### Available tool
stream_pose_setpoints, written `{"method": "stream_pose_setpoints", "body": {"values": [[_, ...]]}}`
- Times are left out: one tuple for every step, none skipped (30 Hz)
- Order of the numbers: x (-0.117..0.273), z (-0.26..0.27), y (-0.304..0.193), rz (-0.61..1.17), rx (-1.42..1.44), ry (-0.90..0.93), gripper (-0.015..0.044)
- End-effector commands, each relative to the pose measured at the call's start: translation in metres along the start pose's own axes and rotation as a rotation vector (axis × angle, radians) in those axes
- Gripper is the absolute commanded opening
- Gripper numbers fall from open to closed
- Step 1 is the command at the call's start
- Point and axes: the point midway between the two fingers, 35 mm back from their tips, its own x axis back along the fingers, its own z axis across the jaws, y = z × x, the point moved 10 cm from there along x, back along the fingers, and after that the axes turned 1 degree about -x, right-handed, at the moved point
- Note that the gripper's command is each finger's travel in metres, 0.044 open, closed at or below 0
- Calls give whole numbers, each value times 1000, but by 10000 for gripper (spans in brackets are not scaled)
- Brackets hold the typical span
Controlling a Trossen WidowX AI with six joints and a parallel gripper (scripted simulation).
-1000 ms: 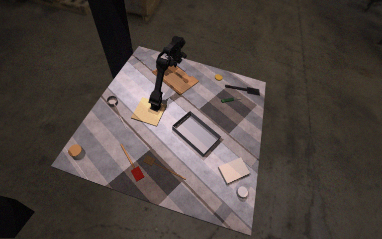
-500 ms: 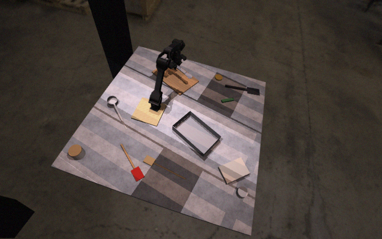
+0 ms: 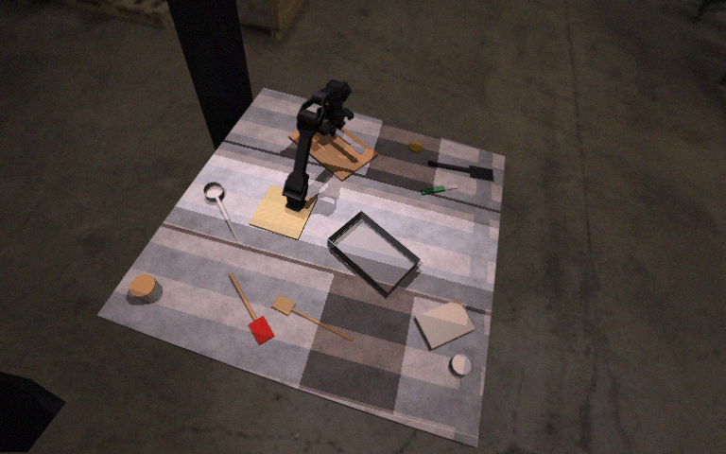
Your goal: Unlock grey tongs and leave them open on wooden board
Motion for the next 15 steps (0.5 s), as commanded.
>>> {"method": "stream_pose_setpoints", "body": {"values": [[-8,1,-1,7,-3,0,-150],[-9,2,-1,7,-3,0,-150],[-11,2,-1,7,-3,0,-150],[-13,2,-1,7,-3,0,-150],[-14,2,-2,7,-3,0,-150],[-16,3,-2,7,-3,0,-150],[-18,3,-2,7,-3,0,-150],[-19,3,-2,7,-3,0,-150],[-21,4,-2,7,-3,0,-150],[-22,4,-2,7,-3,0,-150],[-23,4,-2,7,-3,0,-150],[-23,4,-2,7,-3,0,-150],[-23,4,-2,7,-3,0,-150],[-23,4,-2,7,-3,0,-150],[-23,4,-2,7,-3,0,-150]]}}
